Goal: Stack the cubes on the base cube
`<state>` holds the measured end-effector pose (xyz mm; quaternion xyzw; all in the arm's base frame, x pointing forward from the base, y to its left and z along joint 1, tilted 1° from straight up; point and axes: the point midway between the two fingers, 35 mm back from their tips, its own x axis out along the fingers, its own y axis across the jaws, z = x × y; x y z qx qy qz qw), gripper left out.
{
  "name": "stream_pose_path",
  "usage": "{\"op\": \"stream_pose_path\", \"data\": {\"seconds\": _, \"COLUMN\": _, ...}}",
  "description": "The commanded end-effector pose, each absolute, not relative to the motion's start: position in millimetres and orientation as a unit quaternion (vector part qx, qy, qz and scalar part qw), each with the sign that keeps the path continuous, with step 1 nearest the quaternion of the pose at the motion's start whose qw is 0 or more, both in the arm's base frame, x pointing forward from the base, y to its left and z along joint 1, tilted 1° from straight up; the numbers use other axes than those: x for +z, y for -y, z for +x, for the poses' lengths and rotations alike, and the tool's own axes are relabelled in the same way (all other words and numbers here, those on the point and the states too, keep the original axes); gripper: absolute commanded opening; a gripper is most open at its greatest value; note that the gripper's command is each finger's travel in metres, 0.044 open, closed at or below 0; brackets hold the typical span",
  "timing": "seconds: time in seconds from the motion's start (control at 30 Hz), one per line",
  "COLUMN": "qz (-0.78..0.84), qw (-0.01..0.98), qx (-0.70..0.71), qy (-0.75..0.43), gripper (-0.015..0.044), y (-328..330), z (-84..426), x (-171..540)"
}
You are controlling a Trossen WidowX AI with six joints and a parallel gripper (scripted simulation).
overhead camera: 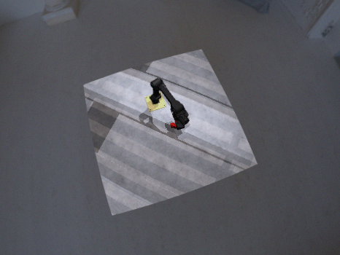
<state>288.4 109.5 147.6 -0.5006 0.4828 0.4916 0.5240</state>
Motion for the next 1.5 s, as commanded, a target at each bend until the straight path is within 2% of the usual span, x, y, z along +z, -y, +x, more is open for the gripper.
{"op": "stream_pose_path", "data": {"seconds": 0.0, "qz": -0.504, "qw": 0.517, "qx": 0.495, "qy": -0.483, "gripper": 0.0105, "y": -109.1, "z": 286.6, "x": 134.1}}
{"op": "stream_pose_path", "data": {"seconds": 1.47, "qz": -0.503, "qw": 0.519, "qx": 0.494, "qy": -0.484, "gripper": 0.0105, "y": -110.6, "z": 288.9, "x": 94.4}}
